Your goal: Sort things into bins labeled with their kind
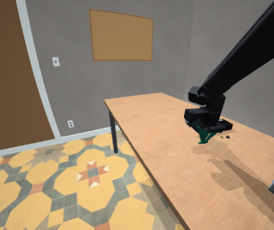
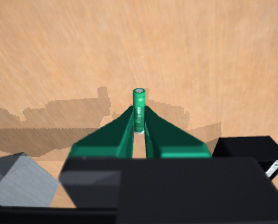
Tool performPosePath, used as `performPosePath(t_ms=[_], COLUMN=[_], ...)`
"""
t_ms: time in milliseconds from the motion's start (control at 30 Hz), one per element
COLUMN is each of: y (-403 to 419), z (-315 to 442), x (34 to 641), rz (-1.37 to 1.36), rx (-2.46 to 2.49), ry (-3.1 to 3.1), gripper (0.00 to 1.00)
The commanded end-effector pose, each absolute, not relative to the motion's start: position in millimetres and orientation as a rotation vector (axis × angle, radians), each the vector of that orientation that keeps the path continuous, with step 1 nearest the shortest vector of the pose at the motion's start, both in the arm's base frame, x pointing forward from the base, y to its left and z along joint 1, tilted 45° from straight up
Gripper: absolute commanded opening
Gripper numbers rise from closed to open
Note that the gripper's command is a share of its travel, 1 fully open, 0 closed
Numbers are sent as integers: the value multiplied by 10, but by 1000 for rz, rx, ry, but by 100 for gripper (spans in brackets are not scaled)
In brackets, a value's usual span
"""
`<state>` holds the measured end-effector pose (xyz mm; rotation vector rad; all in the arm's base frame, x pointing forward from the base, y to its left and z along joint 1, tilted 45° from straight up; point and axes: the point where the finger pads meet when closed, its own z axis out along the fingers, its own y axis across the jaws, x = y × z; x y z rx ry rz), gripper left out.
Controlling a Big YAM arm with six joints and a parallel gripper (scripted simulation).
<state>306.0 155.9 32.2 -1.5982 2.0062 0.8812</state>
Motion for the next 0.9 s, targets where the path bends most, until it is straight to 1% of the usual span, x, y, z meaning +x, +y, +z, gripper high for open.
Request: performPosePath(t_ms=[0,867], y=[1476,1469], z=[401,364], x=[3253,3173], rz=[840,850], rx=[-1569,-1568], ry=[1989,1997], gripper=[4,4])
